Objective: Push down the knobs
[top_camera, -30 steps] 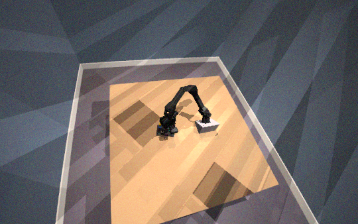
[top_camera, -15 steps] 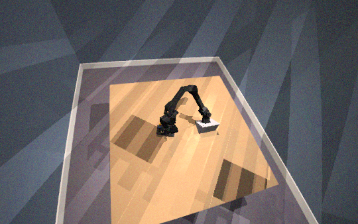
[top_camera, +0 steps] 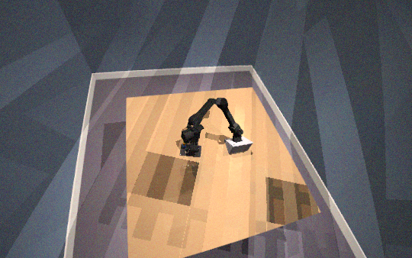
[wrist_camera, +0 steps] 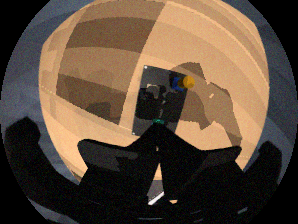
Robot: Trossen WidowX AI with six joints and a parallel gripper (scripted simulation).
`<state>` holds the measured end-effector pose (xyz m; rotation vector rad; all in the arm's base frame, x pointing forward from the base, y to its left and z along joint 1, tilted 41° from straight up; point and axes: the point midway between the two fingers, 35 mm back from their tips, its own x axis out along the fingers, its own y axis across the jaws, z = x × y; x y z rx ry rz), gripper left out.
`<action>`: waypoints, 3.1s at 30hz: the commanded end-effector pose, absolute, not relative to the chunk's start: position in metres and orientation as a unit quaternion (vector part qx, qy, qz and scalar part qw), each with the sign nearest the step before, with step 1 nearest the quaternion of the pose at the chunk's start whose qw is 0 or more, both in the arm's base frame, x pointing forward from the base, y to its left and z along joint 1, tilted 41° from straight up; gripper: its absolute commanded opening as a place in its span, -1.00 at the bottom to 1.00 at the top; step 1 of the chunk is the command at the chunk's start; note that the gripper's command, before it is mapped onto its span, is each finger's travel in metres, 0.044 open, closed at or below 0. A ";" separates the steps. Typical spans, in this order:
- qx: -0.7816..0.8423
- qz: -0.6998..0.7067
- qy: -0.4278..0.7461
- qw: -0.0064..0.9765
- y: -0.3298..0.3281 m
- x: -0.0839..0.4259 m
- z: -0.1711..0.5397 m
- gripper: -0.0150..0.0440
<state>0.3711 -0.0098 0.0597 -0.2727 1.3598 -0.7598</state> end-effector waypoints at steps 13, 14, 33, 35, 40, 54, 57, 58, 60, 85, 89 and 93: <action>0.066 -0.507 0.505 0.695 -0.006 0.393 0.065 -0.49; 0.077 -0.517 0.497 0.693 -0.006 0.395 0.066 -0.49; 0.260 -0.650 0.336 0.630 -0.003 0.414 0.070 -0.49; 0.260 -0.650 0.336 0.630 -0.003 0.414 0.070 -0.49; 0.260 -0.651 0.336 0.630 -0.015 0.412 0.056 -0.49; 0.260 -0.651 0.335 0.630 -0.023 0.412 0.047 -0.49; 0.260 -0.651 0.335 0.630 -0.026 0.411 0.043 -0.49; 0.260 -0.651 0.335 0.630 -0.027 0.411 0.042 -0.49; 0.260 -0.651 0.335 0.630 -0.029 0.411 0.040 -0.49; 0.260 -0.651 0.335 0.630 -0.031 0.410 0.037 -0.49; 0.260 -0.651 0.335 0.630 -0.032 0.410 0.036 -0.49; 0.260 -0.651 0.335 0.630 -0.033 0.410 0.035 -0.49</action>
